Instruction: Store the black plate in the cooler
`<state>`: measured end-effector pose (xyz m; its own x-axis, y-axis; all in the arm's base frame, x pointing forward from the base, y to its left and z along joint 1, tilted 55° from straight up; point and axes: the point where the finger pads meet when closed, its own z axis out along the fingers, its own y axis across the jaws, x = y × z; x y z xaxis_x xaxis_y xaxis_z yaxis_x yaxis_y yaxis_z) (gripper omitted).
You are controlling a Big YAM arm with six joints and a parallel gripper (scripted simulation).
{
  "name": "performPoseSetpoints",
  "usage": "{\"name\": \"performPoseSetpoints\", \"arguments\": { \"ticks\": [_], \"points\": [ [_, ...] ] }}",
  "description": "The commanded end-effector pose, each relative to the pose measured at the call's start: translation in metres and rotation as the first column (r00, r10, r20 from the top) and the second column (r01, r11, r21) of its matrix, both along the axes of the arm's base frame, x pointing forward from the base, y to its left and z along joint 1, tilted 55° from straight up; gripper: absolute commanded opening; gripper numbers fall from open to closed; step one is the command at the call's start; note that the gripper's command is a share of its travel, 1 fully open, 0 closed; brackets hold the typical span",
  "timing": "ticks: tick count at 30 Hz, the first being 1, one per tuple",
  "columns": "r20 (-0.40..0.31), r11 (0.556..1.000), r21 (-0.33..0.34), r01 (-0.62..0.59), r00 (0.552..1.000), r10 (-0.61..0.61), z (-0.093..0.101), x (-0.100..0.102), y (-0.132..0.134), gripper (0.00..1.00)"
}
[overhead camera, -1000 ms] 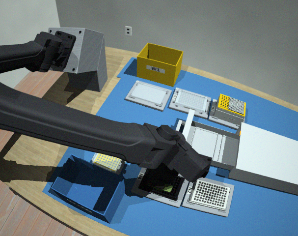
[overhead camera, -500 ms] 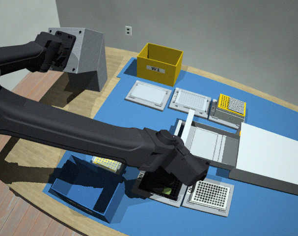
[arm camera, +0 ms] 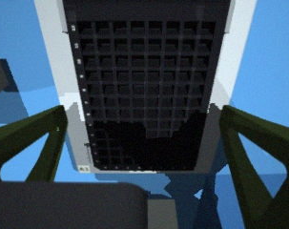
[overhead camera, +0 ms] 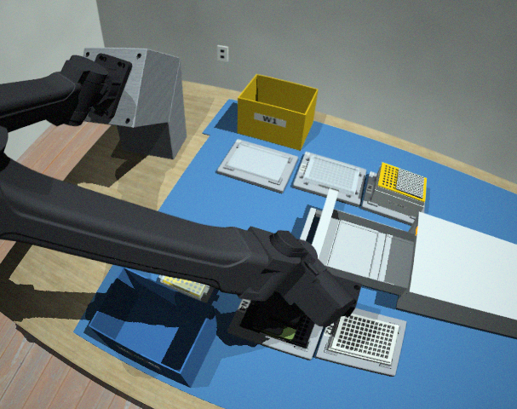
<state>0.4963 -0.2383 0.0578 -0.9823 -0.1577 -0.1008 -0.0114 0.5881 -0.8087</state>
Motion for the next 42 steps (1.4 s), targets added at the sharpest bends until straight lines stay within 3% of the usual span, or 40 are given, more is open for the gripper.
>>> {"name": "performPoseSetpoints", "arguments": {
  "ticks": [1, 34, 42],
  "points": [
    [0.007, 1.000, -0.003, 0.005, 1.000, -0.005, 0.0035, 0.0017, -0.0079, 1.00],
    [0.008, 1.000, -0.003, 0.006, 1.000, -0.005, 0.0035, 0.0017, -0.0079, 1.00],
    [0.008, 1.000, -0.002, 0.004, 1.000, -0.004, -0.0054, 0.0058, -0.0169, 1.00]
  ]
}}
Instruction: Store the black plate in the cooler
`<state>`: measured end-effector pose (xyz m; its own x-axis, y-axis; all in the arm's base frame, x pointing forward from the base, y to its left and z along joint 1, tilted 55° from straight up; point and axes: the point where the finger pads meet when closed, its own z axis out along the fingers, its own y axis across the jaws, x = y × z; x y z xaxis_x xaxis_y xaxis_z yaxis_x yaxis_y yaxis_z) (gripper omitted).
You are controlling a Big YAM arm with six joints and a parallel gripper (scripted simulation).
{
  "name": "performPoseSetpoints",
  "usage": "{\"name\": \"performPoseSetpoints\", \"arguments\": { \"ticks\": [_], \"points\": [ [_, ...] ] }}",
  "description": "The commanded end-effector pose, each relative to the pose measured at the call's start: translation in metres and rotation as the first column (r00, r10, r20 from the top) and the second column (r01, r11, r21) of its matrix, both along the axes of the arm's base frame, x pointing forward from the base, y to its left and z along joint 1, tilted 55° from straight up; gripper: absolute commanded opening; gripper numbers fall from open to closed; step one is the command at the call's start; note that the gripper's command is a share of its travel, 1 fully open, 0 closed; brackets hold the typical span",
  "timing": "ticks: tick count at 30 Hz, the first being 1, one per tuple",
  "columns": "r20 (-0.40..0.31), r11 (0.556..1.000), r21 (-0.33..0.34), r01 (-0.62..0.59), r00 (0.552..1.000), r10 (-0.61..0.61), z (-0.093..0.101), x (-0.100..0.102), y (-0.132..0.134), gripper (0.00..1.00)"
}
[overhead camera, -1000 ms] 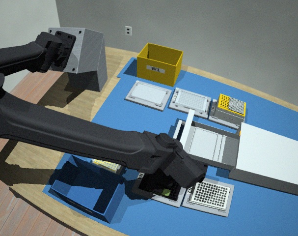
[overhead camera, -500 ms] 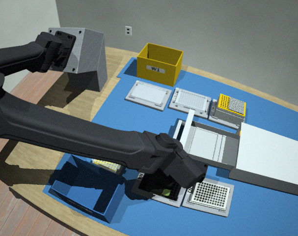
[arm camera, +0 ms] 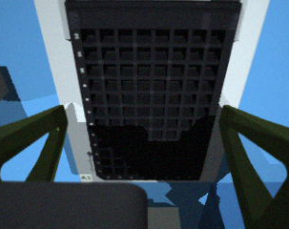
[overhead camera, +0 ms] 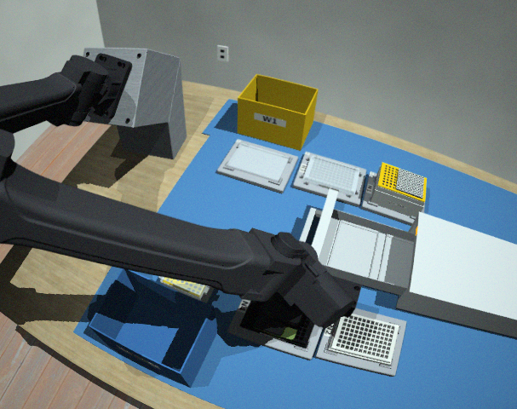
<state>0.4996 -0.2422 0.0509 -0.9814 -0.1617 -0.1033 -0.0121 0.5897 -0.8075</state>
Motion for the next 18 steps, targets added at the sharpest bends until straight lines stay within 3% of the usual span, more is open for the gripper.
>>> {"name": "performPoseSetpoints", "arguments": {
  "ticks": [1, 7, 11, 18],
  "points": [
    [0.007, 1.000, -0.005, 0.008, 1.000, -0.008, 0.001, 0.003, -0.014, 1.00],
    [0.018, 1.000, -0.008, 0.008, 1.000, -0.008, 0.005, 0.004, -0.019, 1.00],
    [-0.005, 1.000, -0.003, 0.008, 1.000, -0.008, -0.006, 0.001, -0.020, 1.00],
    [0.007, 1.000, -0.005, 0.010, 1.000, -0.010, 0.002, 0.001, -0.020, 1.00]
  ]
}}
